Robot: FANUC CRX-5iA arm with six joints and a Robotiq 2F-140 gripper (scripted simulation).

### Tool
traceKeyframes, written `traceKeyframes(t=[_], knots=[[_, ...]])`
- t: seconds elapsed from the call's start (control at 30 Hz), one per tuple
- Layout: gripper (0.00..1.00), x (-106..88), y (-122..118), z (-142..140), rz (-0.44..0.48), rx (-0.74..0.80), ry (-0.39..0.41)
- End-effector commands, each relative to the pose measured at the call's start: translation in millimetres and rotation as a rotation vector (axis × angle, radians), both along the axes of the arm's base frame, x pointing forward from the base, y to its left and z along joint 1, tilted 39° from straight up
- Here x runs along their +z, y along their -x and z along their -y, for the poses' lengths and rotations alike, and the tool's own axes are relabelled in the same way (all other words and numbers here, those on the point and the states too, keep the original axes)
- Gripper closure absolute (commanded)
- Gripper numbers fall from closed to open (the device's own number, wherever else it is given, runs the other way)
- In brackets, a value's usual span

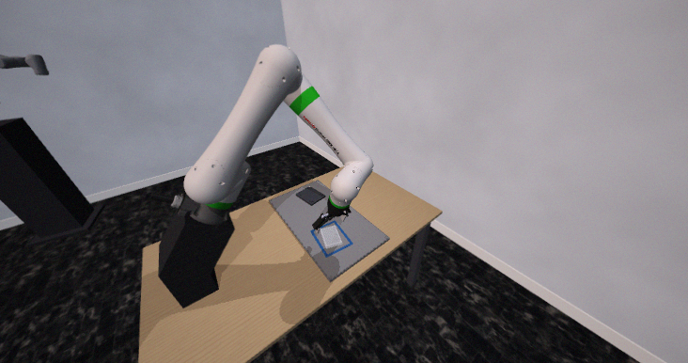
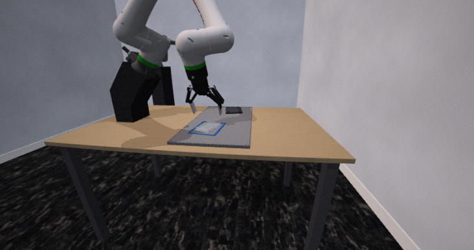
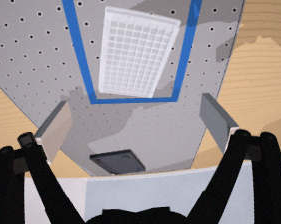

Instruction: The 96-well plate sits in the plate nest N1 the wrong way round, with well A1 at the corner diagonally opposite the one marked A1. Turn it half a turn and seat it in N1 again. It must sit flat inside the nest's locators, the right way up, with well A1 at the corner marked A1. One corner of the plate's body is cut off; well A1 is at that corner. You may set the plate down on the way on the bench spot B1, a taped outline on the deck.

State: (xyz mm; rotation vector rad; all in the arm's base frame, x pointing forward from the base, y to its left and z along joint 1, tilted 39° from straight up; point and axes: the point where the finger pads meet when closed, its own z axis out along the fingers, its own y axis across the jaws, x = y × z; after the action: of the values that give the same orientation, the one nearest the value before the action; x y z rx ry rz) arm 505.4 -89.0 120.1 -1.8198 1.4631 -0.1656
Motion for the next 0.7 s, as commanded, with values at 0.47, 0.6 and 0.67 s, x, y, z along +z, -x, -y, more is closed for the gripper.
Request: traceKeyframes(t=[0.47,0.6,0.67], knots=[[0.0,-0.2,0.2,-0.1,-0.016,-0.196,-0.158],[0.0,-0.2,0.2,-0.1,-0.016,-0.196,-0.158],[0.0,-0.2,0.2,-0.1,-0.016,-0.196,-0.158]])
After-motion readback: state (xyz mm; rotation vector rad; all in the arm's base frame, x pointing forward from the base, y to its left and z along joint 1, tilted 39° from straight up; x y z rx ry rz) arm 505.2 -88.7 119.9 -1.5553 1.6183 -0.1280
